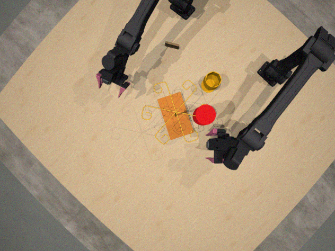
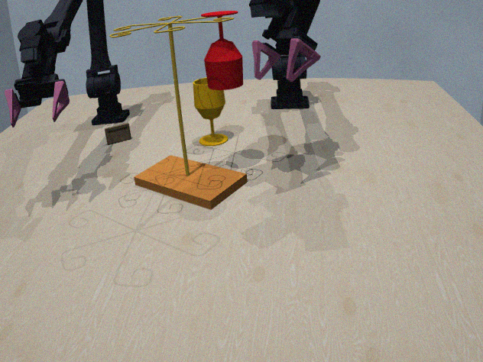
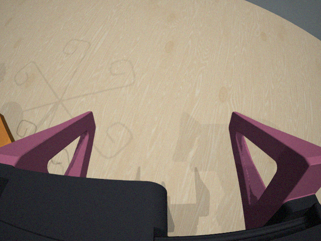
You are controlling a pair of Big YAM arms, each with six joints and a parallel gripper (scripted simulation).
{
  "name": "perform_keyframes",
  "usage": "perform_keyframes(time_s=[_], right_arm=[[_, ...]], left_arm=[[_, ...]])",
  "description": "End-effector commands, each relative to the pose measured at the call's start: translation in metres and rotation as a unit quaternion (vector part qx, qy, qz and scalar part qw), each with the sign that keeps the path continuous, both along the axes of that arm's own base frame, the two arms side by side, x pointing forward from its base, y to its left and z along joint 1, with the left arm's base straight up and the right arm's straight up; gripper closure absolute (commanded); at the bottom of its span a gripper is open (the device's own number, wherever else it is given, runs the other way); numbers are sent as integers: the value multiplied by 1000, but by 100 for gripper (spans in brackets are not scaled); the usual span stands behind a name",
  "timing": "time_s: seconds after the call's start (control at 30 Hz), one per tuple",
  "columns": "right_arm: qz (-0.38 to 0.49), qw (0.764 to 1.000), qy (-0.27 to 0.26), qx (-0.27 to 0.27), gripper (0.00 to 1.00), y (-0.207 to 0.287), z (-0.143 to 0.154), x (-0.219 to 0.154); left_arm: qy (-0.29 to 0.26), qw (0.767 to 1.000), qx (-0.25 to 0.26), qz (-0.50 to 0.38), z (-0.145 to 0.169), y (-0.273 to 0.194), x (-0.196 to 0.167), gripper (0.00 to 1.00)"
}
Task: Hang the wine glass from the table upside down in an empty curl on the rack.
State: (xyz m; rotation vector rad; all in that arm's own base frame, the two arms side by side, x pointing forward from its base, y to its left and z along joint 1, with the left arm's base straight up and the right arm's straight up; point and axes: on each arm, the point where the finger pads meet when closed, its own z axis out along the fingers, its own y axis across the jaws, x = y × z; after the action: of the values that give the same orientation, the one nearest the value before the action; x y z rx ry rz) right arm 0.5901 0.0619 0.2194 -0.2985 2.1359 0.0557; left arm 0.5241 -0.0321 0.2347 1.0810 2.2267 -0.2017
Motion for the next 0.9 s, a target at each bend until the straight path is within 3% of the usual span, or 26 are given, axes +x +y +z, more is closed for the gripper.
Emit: perform_keyframes(time_s=[0.0,0.1,0.17,0.2,0.37,0.47,0.6,0.87], right_arm=[[53,997,35,-35,0,14,27,-67],[89,993,65,-44,0,20,46,-123],[89,993,65,-44,0,20,46,-123],[99,992,62,-46,0,23,67,-136],[147,983,93,-55,0,33,107,-215],[171,977,116,-59,0,37,120,-260],[199,967,149,-62,0,42,137,-321],[222,954,193,-64,0,49,148,-371]], left_arm=[[-7,997,15,-72,-10,-1,-67,0],[20,991,-1,-129,-28,-31,-123,0],[20,991,-1,-129,-28,-31,-123,0],[28,988,-4,-149,-31,-43,-140,0],[46,968,-12,-247,-30,-90,-200,0],[39,953,-5,-301,-25,-108,-216,0],[59,934,-15,-352,-43,-124,-244,0],[50,931,-25,-360,-33,-133,-244,0]])
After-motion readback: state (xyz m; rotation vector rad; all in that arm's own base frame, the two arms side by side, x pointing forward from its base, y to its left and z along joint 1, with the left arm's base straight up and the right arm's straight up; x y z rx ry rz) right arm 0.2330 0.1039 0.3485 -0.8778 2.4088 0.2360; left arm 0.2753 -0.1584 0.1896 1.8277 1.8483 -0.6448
